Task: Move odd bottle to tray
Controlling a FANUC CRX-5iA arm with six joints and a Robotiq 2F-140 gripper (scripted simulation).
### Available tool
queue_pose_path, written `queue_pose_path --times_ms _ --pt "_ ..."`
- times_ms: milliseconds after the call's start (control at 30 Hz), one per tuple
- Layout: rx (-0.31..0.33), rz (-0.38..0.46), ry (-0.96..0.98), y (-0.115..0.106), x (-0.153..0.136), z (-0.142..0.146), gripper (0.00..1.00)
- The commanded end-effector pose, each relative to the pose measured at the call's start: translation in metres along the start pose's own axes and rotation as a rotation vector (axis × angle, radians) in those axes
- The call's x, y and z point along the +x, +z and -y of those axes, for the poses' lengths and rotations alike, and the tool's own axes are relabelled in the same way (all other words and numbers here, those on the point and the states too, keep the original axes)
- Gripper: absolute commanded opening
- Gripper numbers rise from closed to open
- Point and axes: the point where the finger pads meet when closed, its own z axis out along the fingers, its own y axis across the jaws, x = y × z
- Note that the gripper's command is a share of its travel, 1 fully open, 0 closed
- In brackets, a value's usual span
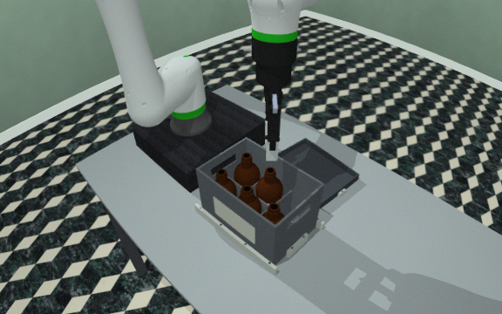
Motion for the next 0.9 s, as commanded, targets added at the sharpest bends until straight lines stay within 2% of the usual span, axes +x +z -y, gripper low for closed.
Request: queue_pose_path --times_ms 0,867 --pt "-0.001 -0.001 0.0 -0.0007 0.0002 -0.0004 0.44" --pt "-0.001 -0.001 0.0 0.0074 0.0003 -0.0004 0.44"
